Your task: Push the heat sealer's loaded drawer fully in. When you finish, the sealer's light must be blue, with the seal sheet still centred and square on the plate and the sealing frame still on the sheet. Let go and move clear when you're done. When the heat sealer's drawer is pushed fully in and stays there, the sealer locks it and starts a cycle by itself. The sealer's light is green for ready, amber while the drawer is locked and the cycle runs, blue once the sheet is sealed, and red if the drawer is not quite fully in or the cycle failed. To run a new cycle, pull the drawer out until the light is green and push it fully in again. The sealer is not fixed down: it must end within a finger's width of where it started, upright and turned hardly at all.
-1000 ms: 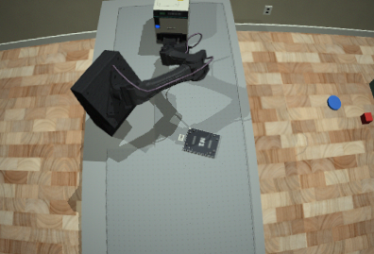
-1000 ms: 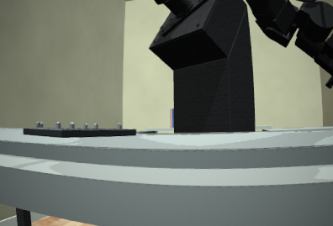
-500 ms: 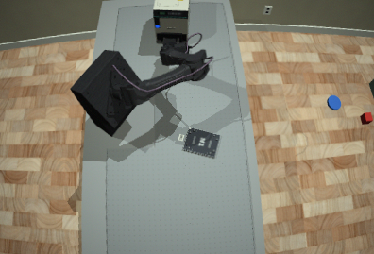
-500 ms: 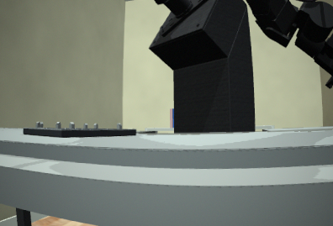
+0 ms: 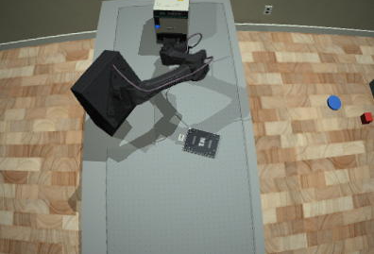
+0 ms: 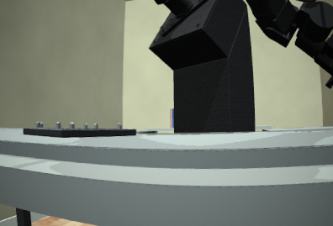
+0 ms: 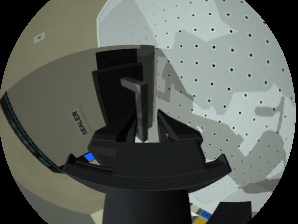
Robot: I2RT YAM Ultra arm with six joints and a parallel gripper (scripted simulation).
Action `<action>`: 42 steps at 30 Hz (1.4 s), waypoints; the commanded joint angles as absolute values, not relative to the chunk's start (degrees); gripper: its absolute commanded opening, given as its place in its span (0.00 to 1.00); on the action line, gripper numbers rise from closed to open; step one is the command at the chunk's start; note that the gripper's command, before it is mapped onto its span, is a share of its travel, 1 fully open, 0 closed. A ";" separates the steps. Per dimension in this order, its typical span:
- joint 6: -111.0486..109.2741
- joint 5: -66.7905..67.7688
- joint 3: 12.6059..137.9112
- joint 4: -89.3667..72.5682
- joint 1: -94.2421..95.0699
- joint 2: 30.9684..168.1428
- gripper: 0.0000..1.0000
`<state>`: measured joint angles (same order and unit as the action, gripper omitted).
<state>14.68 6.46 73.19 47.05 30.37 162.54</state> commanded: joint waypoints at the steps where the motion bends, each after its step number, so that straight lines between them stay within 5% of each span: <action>1: 14.04 5.22 72.04 48.10 31.75 161.38 0.30; 42: 15.07 6.22 56.76 53.45 32.57 151.52 0.30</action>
<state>15.07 6.50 58.50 51.94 30.41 153.05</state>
